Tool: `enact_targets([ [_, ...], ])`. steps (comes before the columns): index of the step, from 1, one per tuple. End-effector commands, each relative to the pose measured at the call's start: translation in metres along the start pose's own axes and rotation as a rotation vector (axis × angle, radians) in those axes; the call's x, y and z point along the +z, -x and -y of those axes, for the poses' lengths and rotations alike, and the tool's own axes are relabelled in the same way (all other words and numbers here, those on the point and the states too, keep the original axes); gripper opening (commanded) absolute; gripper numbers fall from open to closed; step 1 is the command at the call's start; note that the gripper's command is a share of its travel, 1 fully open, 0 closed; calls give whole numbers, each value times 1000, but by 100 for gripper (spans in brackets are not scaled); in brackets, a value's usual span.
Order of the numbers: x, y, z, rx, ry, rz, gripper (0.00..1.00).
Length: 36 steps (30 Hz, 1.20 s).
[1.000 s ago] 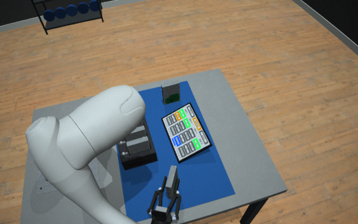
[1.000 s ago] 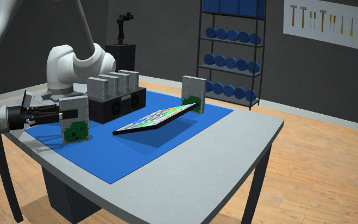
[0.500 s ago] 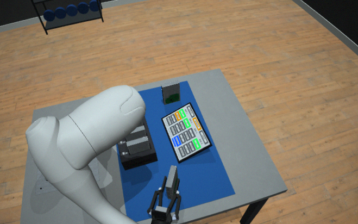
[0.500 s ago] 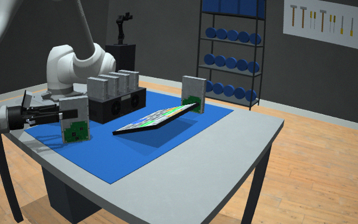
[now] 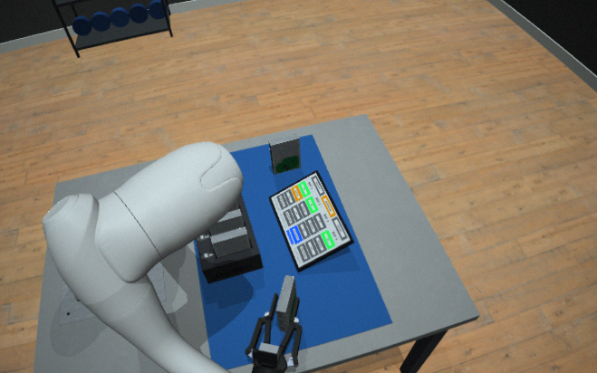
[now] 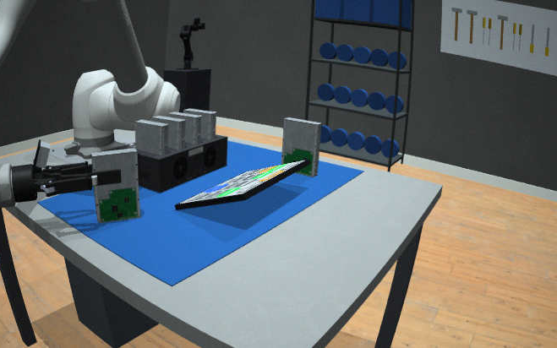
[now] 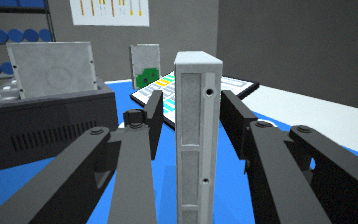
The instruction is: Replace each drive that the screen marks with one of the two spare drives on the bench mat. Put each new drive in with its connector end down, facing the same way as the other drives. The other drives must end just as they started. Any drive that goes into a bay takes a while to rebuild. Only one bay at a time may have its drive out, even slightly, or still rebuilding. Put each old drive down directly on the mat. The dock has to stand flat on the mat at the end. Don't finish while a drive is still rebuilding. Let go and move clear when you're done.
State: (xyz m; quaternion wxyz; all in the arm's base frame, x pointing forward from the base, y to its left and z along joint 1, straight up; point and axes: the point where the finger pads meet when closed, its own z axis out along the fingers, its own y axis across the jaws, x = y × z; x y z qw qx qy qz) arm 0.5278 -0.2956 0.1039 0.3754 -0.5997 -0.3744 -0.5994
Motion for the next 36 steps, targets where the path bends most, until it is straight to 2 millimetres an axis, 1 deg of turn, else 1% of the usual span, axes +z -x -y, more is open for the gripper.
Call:
enact_targets([
  [1, 0, -1, 0, -1, 0, 0, 40],
  [17, 0, -1, 0, -1, 0, 0, 40],
  [27, -5, -1, 0, -1, 0, 0, 40],
  [36, -20, -1, 0, -1, 0, 0, 40],
])
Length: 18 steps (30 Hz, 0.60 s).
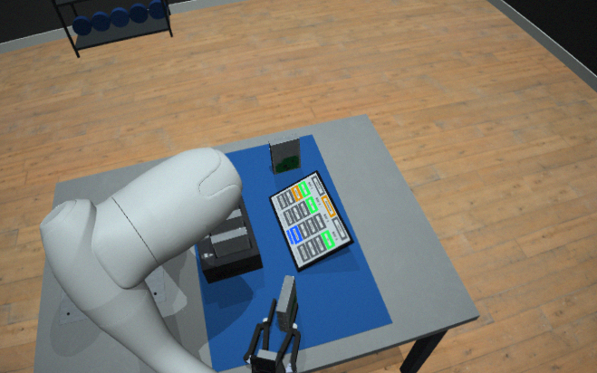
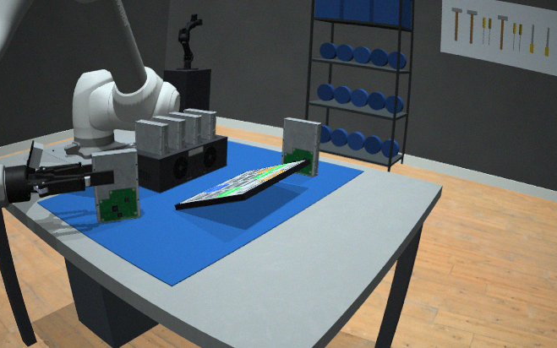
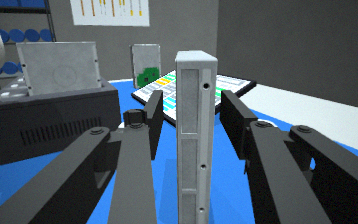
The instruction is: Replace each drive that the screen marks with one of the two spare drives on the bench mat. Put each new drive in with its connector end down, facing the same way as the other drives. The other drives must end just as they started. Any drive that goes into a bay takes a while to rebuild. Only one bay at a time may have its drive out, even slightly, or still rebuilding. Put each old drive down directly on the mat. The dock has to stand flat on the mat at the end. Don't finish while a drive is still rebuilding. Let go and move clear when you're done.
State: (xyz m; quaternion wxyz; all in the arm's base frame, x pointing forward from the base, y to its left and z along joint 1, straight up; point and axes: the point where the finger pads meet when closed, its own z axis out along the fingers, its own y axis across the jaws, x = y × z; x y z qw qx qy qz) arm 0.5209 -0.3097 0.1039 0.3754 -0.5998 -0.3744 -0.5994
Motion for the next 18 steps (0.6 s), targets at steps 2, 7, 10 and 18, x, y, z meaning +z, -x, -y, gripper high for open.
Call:
enact_targets([
  [2, -9, -1, 0, -1, 0, 0, 40],
  [7, -19, -1, 0, -1, 0, 0, 40],
  [10, -24, -1, 0, -1, 0, 0, 40],
  [18, -46, -1, 0, -1, 0, 0, 40],
])
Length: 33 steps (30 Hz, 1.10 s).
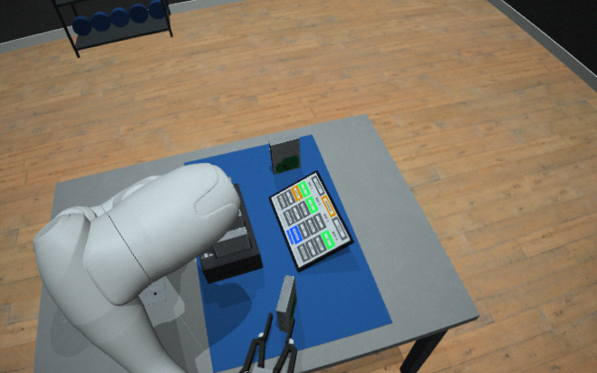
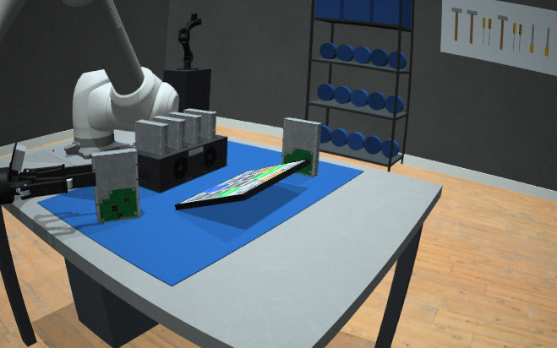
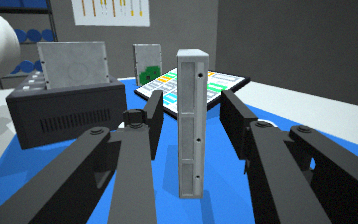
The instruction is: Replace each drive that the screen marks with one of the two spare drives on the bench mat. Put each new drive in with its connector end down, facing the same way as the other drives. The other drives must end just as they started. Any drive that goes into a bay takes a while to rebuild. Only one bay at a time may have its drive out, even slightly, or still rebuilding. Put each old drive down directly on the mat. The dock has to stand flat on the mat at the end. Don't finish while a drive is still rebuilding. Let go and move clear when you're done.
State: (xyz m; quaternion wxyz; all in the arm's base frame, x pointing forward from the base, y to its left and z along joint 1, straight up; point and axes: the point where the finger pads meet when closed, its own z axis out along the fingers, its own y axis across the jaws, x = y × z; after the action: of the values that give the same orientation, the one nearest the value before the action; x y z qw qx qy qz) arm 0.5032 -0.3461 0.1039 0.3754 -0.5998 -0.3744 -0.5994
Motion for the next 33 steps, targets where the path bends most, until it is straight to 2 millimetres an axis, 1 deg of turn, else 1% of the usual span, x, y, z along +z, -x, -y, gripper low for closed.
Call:
enact_targets([
  [1, -8, -1, 0, -1, 0, 0, 40],
  [5, -17, -1, 0, -1, 0, 0, 40],
  [7, -17, -1, 0, -1, 0, 0, 40],
  [16, -29, -1, 0, -1, 0, 0, 40],
  [33, -32, -1, 0, -1, 0, 0, 40],
])
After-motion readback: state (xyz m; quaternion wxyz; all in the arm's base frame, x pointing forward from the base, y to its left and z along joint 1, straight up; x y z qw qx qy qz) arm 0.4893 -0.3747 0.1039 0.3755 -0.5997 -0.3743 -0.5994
